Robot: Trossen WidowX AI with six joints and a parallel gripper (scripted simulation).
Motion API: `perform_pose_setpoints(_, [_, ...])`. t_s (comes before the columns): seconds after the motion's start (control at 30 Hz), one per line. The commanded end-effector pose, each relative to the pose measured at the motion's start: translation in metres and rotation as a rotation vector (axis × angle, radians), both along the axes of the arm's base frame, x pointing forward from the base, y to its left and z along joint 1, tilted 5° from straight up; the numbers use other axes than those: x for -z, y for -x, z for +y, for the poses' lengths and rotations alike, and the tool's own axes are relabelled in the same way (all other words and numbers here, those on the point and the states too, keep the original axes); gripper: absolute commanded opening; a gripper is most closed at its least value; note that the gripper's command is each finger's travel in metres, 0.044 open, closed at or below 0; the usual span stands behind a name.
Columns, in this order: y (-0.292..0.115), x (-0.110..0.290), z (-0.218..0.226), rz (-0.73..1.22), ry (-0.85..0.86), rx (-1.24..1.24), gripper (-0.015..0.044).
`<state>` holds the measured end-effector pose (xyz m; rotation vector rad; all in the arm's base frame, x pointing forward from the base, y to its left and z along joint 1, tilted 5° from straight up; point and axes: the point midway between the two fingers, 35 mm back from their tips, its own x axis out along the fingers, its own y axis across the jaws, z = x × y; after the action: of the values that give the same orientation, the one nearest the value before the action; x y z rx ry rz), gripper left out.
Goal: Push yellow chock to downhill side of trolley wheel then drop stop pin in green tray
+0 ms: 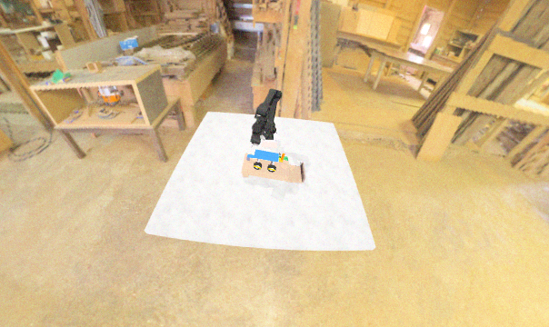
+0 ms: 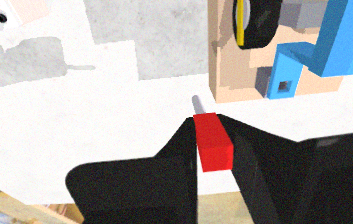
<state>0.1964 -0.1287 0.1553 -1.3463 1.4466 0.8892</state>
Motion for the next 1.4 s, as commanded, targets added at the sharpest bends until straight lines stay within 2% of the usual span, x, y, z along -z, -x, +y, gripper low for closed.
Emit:
perform_pose_setpoints(0.0, [-0.001, 0.001, 0.014, -0.009, 0.008, 0.002, 0.0])
perform_pose_setpoints(1.37, [-0.021, 0.024, 0.148, -0.01, -0.003, 0.002, 0.0])
